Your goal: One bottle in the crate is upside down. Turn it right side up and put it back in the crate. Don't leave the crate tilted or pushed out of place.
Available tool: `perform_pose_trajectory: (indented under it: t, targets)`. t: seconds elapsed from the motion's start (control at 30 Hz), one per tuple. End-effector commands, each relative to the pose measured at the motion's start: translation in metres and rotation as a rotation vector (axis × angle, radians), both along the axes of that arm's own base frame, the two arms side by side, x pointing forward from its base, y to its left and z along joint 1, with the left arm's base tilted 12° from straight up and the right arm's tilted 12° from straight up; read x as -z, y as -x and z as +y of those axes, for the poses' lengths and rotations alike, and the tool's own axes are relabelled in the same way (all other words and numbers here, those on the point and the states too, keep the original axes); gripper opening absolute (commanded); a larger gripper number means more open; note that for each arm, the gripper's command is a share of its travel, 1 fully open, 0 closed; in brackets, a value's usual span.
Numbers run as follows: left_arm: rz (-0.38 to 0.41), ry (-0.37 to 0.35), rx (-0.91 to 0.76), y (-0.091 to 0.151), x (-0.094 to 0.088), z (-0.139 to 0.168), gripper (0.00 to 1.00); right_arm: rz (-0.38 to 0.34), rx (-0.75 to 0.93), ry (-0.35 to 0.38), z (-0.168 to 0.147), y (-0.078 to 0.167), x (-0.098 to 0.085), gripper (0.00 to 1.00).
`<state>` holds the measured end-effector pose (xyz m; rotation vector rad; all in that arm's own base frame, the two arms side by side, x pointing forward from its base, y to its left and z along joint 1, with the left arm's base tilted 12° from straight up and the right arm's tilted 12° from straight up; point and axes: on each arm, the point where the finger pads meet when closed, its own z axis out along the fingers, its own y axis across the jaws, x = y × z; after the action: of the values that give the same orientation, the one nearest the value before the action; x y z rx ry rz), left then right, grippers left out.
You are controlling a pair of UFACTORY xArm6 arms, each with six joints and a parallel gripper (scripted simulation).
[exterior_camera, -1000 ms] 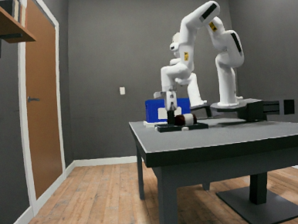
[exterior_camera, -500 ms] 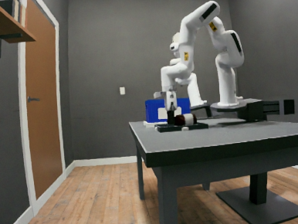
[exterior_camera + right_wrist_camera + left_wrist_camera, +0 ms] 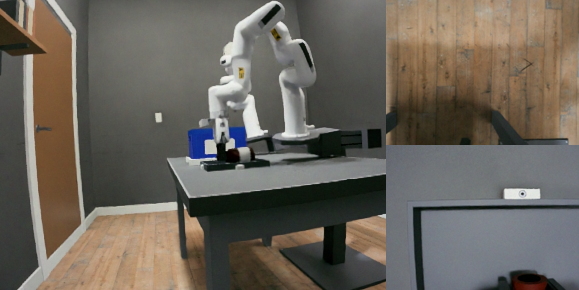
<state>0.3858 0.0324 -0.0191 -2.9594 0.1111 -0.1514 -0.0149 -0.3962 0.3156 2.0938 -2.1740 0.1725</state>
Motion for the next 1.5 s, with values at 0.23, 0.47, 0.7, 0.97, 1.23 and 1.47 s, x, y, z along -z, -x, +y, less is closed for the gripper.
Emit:
perform_pose_trajectory:
  t: [0.23, 0.47, 0.7, 0.97, 1.23, 1.47]
  targets:
    - [-0.003, 0.000, 0.000, -0.001, -0.001, 0.000, 0.33, 0.000, 0.000, 0.004, -0.001, 0.000, -0.002, 1.00]
    - [-0.003, 0.000, 0.000, -0.001, -0.002, 0.000, 0.33, 0.000, 0.000, 0.004, -0.001, 0.000, -0.002, 1.00]
    - [-0.003, 0.000, 0.000, -0.001, -0.003, 0.000, 0.33, 0.000, 0.000, 0.004, -0.001, 0.000, -0.002, 1.00]
    - [-0.003, 0.000, 0.000, -0.001, -0.005, -0.001, 0.33, 0.000, 0.000, 0.004, -0.001, 0.000, -0.002, 1.00]
    - [-0.003, 0.000, 0.000, -0.002, -0.009, -0.002, 0.33, 0.000, 0.000, 0.004, -0.001, 0.000, -0.002, 1.00]
    - [-0.003, 0.000, 0.000, -0.002, -0.012, -0.002, 0.33, 0.000, 0.000, 0.004, -0.001, 0.000, -0.002, 1.00]
